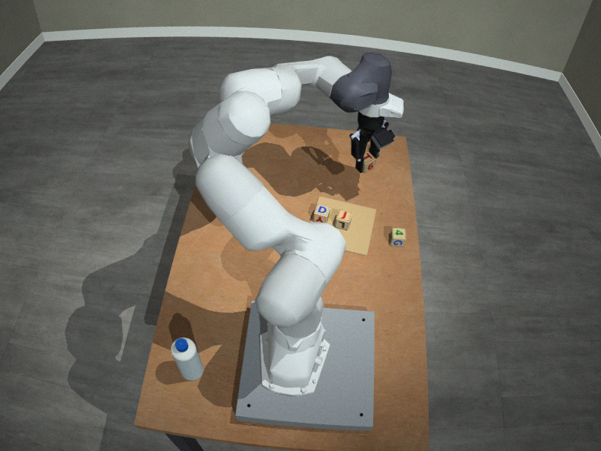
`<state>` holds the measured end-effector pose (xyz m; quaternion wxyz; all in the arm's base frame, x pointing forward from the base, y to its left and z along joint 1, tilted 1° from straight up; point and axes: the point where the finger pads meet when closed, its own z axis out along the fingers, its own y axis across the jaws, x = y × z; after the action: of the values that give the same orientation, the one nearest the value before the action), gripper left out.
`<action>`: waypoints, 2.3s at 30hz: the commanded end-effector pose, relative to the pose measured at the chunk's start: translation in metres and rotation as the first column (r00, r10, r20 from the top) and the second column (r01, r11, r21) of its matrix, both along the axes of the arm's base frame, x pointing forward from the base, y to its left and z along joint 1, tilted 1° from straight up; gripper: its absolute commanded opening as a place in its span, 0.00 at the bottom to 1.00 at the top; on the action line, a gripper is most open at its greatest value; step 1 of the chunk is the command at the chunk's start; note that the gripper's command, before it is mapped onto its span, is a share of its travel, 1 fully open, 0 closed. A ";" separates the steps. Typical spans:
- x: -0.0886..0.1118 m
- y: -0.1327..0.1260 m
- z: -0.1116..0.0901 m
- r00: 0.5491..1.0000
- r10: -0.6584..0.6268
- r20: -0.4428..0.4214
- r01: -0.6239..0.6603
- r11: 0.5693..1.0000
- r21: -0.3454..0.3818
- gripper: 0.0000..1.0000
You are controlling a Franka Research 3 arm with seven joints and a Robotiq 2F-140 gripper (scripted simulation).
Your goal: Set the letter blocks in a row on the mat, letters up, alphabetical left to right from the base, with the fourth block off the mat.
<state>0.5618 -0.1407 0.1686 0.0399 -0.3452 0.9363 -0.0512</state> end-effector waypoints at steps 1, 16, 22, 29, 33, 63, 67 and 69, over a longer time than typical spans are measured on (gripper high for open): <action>-0.006 -0.006 -0.003 0.991 0.137 -0.007 -0.137 0.990 -0.021 0.33; -0.041 -0.016 -0.025 0.952 0.301 -0.049 -0.302 0.953 -0.009 0.33; -0.055 -0.019 -0.035 0.929 0.365 -0.065 -0.366 0.931 0.000 0.33; -0.072 -0.021 -0.046 0.893 0.442 -0.081 -0.442 0.897 0.014 0.33; -0.083 -0.022 -0.053 0.869 0.486 -0.090 -0.486 0.874 0.023 0.33; -0.114 -0.023 -0.075 0.784 0.611 -0.109 -0.609 0.791 0.058 0.33; -0.114 -0.023 -0.082 0.784 0.611 -0.108 -0.609 0.791 0.056 0.33; -0.114 -0.023 -0.087 0.784 0.611 -0.108 -0.609 0.791 0.056 0.33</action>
<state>0.4457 -0.1618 0.0868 -0.0010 -0.6267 0.7793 -0.0022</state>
